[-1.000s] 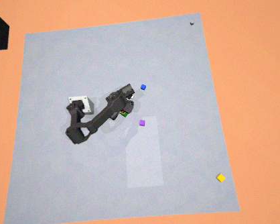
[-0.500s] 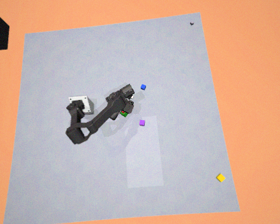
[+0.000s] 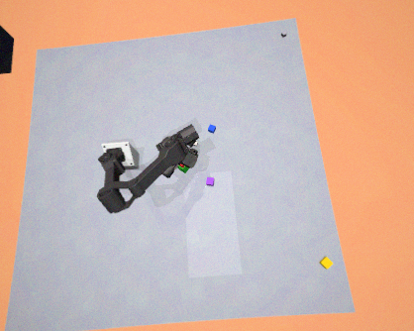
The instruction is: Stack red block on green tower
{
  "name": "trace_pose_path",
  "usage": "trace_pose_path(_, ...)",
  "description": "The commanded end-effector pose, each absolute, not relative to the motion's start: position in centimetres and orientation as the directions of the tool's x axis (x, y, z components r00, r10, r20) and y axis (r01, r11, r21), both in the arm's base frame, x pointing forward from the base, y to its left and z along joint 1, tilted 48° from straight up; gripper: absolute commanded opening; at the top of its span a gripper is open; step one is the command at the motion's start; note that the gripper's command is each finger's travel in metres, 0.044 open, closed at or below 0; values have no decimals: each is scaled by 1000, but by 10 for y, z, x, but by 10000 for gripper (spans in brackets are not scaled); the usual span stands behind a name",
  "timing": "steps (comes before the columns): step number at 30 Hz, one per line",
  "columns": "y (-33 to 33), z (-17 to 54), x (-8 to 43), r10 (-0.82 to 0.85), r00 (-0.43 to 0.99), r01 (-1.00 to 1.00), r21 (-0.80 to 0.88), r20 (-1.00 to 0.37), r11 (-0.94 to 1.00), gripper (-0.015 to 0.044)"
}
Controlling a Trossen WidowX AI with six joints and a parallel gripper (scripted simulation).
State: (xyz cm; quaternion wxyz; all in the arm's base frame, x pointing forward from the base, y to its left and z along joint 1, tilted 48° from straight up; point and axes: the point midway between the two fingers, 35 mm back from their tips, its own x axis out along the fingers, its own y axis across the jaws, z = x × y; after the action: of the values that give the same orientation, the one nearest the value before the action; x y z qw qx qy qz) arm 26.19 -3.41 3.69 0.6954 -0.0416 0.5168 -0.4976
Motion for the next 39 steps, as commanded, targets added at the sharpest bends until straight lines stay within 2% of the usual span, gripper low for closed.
trace_pose_path(1,-35,37,261,-739,-29,644,-578,-673,501,0)
trace_pose_path(5,-32,40,262,-739,-29,644,-578,-673,501,0)
trace_pose_path(22,-34,37,261,-736,-30,646,-575,-676,502,440)
trace_pose_path(39,-34,37,261,-736,-30,646,-575,-676,502,440)
